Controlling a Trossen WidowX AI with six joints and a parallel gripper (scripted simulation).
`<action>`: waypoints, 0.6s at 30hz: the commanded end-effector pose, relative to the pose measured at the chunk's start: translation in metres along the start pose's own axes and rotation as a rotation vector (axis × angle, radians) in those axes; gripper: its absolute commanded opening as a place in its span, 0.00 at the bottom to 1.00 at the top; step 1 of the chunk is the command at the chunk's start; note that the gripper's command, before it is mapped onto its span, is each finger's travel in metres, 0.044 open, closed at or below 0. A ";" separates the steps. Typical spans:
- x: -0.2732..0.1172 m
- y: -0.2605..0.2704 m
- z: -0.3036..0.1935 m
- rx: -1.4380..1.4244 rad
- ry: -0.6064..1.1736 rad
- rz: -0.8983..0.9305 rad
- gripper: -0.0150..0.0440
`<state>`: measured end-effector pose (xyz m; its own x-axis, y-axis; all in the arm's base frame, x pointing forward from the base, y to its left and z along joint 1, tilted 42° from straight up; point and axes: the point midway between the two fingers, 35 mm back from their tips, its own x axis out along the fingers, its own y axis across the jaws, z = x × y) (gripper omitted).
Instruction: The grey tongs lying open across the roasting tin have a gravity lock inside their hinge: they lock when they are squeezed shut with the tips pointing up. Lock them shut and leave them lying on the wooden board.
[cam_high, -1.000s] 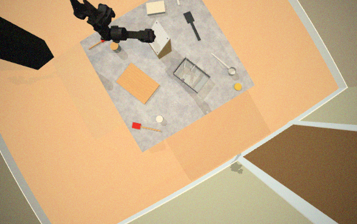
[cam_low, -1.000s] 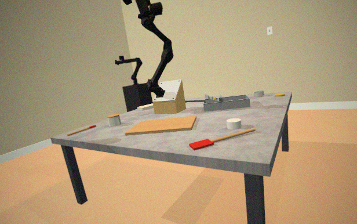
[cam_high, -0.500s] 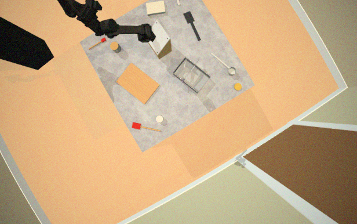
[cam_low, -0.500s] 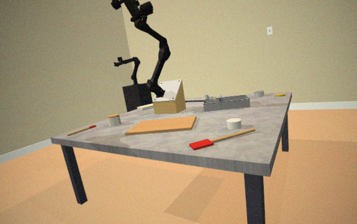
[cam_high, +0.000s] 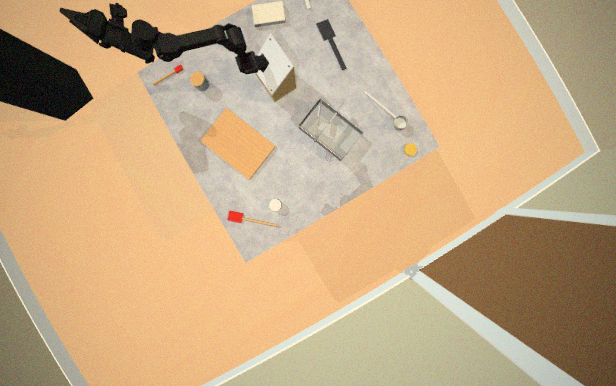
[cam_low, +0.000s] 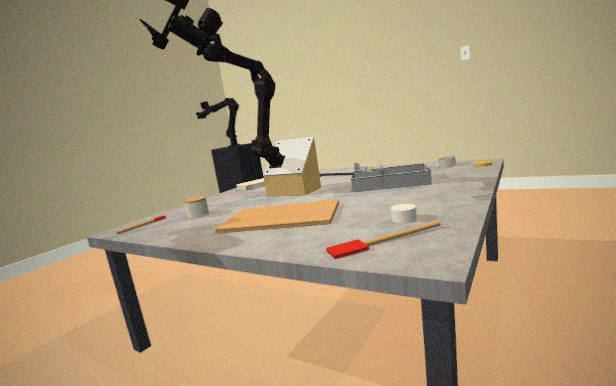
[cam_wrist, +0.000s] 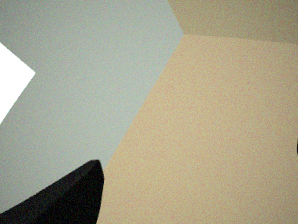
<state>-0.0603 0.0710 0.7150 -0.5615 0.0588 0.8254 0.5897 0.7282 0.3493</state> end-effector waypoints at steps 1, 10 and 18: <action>0.007 -0.045 -0.023 0.024 0.074 -0.114 1.00; 0.001 -0.119 -0.077 0.097 0.227 -0.314 1.00; -0.023 -0.169 -0.128 0.109 0.368 -0.465 1.00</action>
<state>-0.0787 -0.1114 0.7005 -0.5209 -0.4427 0.7299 0.2750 0.7224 0.6344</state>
